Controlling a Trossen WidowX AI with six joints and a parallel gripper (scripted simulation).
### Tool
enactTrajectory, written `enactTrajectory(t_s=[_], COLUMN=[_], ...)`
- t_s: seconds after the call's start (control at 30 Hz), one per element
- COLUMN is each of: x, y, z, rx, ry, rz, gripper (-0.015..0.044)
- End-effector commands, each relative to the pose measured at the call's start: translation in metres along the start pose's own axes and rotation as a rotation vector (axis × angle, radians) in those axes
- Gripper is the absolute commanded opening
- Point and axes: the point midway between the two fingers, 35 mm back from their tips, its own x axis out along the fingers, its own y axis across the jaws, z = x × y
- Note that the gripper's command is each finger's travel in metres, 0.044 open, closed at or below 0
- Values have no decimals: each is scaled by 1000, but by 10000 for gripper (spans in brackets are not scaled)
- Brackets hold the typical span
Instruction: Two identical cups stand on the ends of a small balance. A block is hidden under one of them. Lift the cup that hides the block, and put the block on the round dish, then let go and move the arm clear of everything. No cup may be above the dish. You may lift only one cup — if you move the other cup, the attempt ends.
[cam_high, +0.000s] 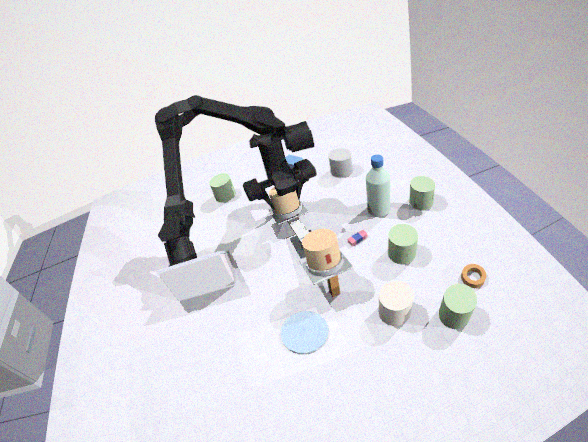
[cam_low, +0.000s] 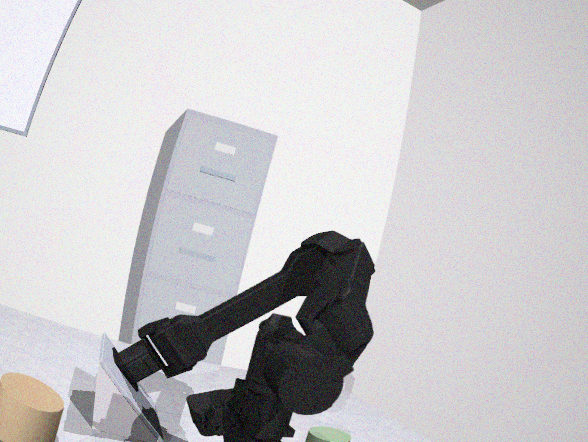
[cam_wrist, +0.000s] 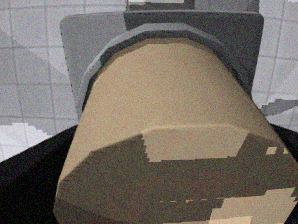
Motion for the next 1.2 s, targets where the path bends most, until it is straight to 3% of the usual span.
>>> enactTrajectory(t_s=[0.0, 0.27, 1.17], x=[-1, -11, -46], y=[0, 2, 6], z=[-1, 0, 3], rx=[3, 12, 44], ry=[3, 0, -11], rz=[2, 9, 32], gripper=[203, 0, 0])
